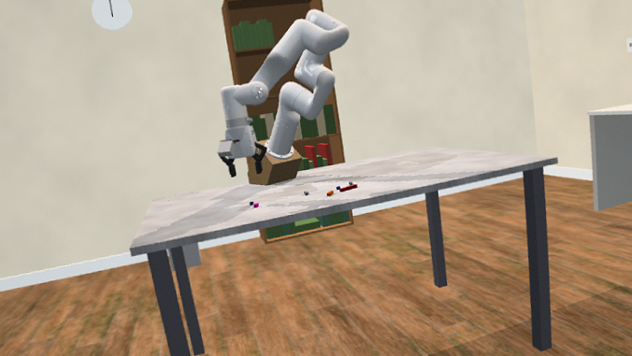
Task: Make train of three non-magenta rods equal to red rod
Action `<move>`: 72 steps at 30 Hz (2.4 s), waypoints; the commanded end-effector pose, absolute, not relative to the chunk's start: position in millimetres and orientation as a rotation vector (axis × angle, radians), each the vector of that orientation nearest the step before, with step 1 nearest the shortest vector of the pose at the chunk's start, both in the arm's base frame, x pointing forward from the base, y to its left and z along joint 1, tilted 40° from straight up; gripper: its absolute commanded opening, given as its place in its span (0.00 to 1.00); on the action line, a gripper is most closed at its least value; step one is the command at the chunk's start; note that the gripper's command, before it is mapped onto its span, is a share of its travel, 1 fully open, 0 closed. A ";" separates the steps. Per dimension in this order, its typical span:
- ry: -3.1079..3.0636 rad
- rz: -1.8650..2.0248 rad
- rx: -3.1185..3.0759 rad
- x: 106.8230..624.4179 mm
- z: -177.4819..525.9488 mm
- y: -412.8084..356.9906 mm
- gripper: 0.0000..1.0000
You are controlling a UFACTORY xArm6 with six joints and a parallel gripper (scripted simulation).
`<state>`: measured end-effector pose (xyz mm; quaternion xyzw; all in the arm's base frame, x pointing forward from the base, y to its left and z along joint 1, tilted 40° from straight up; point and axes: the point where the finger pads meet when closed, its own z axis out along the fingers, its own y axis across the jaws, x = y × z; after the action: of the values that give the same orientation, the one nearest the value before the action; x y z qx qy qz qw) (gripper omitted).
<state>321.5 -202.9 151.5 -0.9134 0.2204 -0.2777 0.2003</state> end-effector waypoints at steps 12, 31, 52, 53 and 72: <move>0.559 -0.792 -2.578 322.5 153.0 -201.0 1.00; -0.220 -0.920 -2.780 329.7 159.6 -167.1 1.00; -1.166 -1.004 -2.743 334.3 166.2 -130.8 1.00; -1.213 -1.006 -2.733 334.4 166.5 -129.1 1.00; -2.069 -1.011 -2.419 336.0 171.9 -97.9 1.00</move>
<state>335.4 -104.4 169.7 -0.7622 -0.5675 -0.3021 -0.0756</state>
